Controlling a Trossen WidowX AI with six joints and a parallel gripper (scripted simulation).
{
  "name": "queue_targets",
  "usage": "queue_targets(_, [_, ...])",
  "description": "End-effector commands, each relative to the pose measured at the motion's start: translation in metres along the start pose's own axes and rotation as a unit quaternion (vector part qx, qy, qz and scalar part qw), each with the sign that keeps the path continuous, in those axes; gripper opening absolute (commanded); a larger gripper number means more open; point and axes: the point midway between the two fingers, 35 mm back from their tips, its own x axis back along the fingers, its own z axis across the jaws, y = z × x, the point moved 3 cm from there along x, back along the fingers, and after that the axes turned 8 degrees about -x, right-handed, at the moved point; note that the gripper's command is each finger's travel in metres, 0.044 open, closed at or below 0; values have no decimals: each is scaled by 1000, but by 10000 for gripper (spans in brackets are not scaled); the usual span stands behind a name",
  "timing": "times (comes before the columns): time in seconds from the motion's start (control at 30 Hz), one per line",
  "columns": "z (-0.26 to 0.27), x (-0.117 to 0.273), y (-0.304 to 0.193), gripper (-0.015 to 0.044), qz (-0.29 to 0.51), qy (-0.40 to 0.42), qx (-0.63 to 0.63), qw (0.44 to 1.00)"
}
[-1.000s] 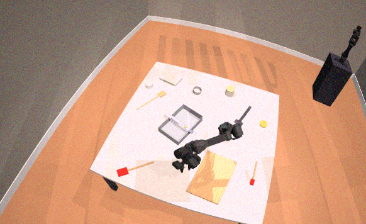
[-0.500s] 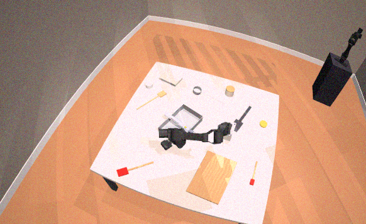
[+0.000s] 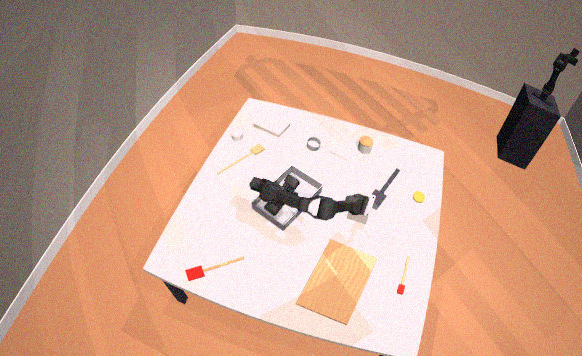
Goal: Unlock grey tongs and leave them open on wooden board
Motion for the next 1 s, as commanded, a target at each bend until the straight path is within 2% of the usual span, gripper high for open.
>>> queue_targets(0.0, [1, 0, -1, 260, -2, 8, 15, 1000])
queue_targets(0.97, [6, -33, -4, 260, -3, 8, 15, 1000])
